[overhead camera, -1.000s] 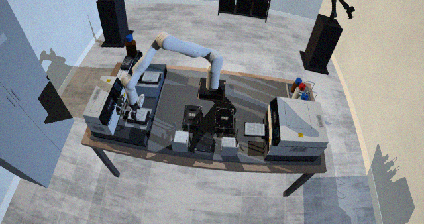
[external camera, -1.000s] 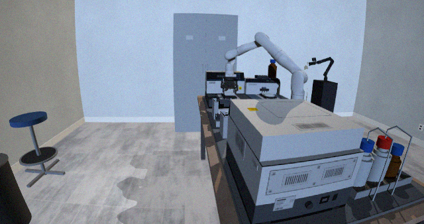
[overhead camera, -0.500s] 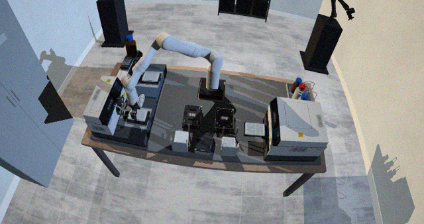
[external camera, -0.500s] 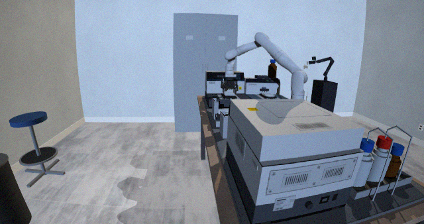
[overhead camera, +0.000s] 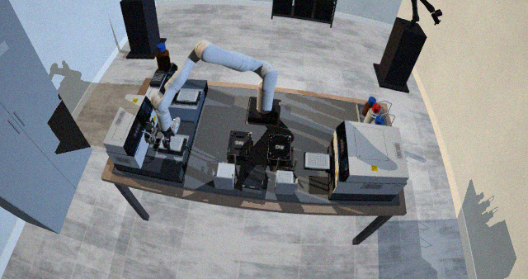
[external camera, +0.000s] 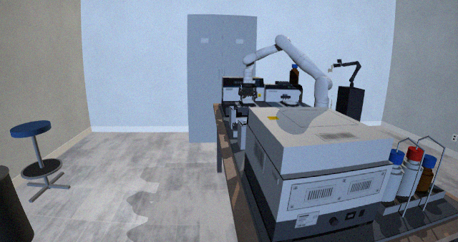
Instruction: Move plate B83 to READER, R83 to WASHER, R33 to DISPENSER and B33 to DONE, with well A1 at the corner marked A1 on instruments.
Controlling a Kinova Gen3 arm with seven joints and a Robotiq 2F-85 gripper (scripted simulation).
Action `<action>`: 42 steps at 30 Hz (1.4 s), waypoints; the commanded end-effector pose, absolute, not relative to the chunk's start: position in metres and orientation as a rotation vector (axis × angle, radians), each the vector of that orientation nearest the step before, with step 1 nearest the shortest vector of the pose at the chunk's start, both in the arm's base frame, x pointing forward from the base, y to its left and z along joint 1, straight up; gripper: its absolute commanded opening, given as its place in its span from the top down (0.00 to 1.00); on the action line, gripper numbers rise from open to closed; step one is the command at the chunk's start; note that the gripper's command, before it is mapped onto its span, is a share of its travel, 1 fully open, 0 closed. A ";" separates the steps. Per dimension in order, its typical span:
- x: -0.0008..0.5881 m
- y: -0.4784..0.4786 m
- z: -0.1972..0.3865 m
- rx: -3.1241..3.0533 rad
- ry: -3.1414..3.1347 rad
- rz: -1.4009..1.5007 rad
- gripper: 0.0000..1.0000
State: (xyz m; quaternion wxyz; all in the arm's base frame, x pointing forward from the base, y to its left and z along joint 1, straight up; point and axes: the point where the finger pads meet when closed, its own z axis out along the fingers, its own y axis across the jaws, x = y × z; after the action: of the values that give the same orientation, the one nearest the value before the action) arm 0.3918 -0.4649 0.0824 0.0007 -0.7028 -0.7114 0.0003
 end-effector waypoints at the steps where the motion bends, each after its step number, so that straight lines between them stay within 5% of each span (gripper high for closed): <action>1: 0.392 -0.465 0.084 -2.209 -2.236 0.001 0.06; 42: 0.392 -0.465 0.073 -2.209 -2.236 0.001 0.06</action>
State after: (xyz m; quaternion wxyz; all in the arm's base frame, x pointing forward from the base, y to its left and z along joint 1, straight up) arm 0.3918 -0.4649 0.0718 0.0007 -0.7028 -0.7114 0.0002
